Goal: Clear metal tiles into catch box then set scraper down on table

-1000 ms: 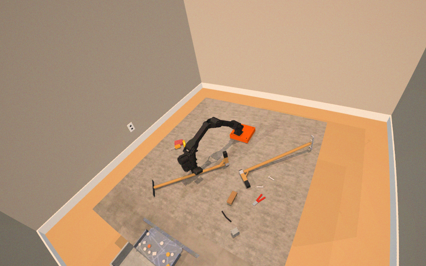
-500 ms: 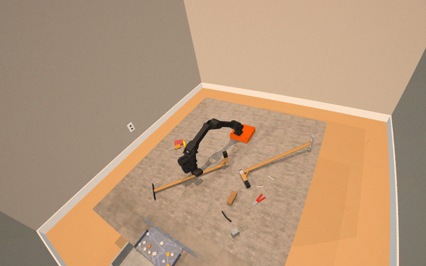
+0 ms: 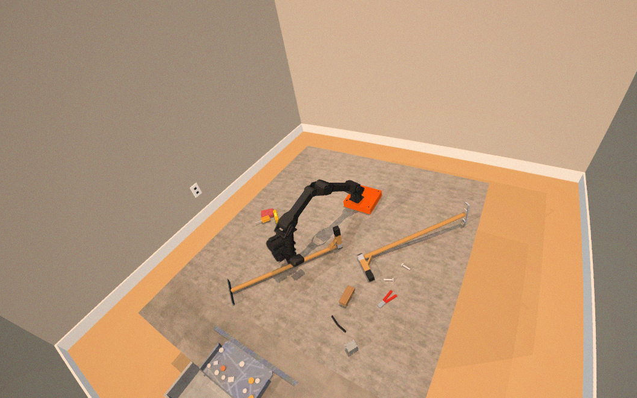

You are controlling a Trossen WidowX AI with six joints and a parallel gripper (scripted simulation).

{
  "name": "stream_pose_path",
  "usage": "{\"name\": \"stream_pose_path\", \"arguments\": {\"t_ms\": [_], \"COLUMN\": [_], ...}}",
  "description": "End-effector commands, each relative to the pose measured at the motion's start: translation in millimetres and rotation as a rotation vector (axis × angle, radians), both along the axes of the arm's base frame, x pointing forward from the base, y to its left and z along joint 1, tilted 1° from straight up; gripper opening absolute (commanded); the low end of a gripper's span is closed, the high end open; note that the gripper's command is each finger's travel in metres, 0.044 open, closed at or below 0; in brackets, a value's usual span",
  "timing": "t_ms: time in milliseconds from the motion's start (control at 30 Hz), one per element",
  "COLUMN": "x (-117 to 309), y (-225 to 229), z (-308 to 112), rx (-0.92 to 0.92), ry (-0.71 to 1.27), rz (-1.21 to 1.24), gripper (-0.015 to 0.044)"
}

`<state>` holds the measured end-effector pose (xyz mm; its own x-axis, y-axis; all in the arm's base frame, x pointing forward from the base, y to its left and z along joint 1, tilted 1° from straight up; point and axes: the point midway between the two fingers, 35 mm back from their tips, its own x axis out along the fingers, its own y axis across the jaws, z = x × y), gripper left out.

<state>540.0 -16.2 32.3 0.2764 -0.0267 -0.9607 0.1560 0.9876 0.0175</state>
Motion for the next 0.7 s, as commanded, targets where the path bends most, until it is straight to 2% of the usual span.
{"name": "stream_pose_path", "arguments": {"t_ms": [0, 667], "x": [2, 11], "y": [7, 25], "z": [-3, -2], "rx": [0.003, 0.005], "ry": [0.005, 0.001], "rz": [0.003, 0.002], "gripper": [0.0, 0.0]}}
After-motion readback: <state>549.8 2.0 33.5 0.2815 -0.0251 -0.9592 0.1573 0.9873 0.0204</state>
